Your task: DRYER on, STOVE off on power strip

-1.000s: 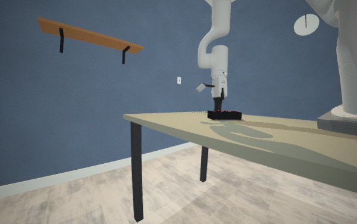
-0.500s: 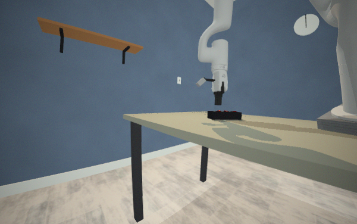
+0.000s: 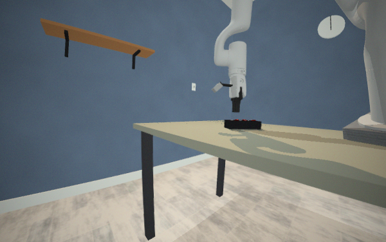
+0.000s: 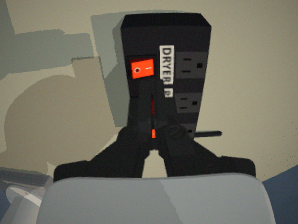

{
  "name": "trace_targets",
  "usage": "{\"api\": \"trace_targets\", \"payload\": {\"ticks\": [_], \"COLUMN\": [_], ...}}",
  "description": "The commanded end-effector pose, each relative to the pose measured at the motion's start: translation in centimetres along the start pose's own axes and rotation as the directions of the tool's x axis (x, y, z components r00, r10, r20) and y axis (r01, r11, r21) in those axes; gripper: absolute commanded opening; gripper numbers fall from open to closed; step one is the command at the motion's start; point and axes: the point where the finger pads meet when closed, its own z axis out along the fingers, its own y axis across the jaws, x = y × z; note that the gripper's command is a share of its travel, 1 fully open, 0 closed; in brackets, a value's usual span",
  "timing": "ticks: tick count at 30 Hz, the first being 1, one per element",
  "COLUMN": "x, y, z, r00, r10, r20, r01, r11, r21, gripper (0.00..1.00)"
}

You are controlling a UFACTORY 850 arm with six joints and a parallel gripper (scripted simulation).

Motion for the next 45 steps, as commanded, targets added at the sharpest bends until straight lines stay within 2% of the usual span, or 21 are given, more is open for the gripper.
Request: {"api": "trace_targets", "payload": {"ticks": [1,8,10,12,13,14,15,17,45], "x": [0.1,-0.1,-1.9,-5.6,-5.6,-7.3,-7.3,-9.1,-9.2], "y": [0.1,0.1,-0.1,-0.7,-0.7,-1.2,-1.2,-1.7,-1.7], "z": [-0.1,-0.1,-0.4,-1.0,-1.0,-1.2,-1.2,-1.5,-1.5], "r00": [1.000,1.000,1.000,1.000,1.000,1.000,1.000,1.000,1.000], "r10": [0.000,0.000,-0.001,-0.001,-0.001,0.000,0.000,0.000,0.000], "r20": [-0.001,-0.001,-0.001,-0.001,-0.001,-0.001,-0.001,-0.001,-0.001], "r01": [0.000,0.000,0.001,0.001,0.001,0.000,0.000,0.000,0.000], "r11": [1.000,1.000,1.000,1.000,1.000,1.000,1.000,1.000,1.000], "r21": [-0.001,-0.001,-0.001,0.000,0.000,-0.001,-0.001,-0.001,-0.001], "gripper": [0.00,0.00,0.00,0.00,0.00,0.00,0.00,0.00,0.00]}}
